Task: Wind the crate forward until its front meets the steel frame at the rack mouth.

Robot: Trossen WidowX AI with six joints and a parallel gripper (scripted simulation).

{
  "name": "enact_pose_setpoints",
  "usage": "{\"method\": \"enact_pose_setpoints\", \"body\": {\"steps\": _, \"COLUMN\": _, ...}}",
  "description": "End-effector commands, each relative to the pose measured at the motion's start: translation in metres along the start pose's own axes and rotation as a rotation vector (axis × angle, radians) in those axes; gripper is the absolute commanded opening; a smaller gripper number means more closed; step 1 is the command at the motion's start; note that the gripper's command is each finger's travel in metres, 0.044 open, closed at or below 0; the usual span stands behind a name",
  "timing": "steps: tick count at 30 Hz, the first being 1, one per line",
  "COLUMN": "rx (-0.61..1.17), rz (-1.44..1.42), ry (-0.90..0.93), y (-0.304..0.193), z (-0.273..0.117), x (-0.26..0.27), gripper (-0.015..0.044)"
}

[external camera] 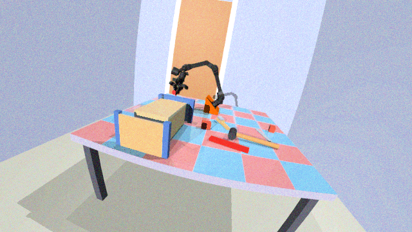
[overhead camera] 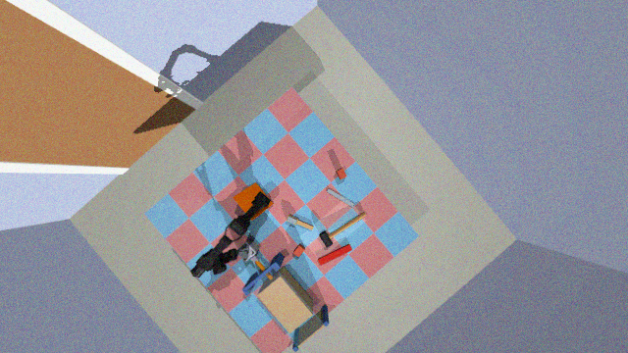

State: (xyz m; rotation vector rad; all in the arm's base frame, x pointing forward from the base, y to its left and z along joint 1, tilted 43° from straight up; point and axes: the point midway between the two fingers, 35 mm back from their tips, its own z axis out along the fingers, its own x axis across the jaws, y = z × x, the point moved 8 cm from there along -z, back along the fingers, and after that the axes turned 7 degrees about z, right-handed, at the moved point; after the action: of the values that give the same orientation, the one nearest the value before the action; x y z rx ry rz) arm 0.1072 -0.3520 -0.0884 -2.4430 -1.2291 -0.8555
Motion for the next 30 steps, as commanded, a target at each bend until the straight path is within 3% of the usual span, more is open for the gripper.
{"method": "enact_pose_setpoints", "body": {"steps": 1, "rx": -0.010, "rz": -0.012, "ry": 0.002, "y": 0.011, "z": 0.005, "x": 0.001, "gripper": 0.0000}}
{"method": "enact_pose_setpoints", "body": {"steps": 30, "rx": -0.012, "rz": -0.013, "ry": 0.003, "y": 0.043, "z": 0.020, "x": 0.011, "gripper": 0.0000}}
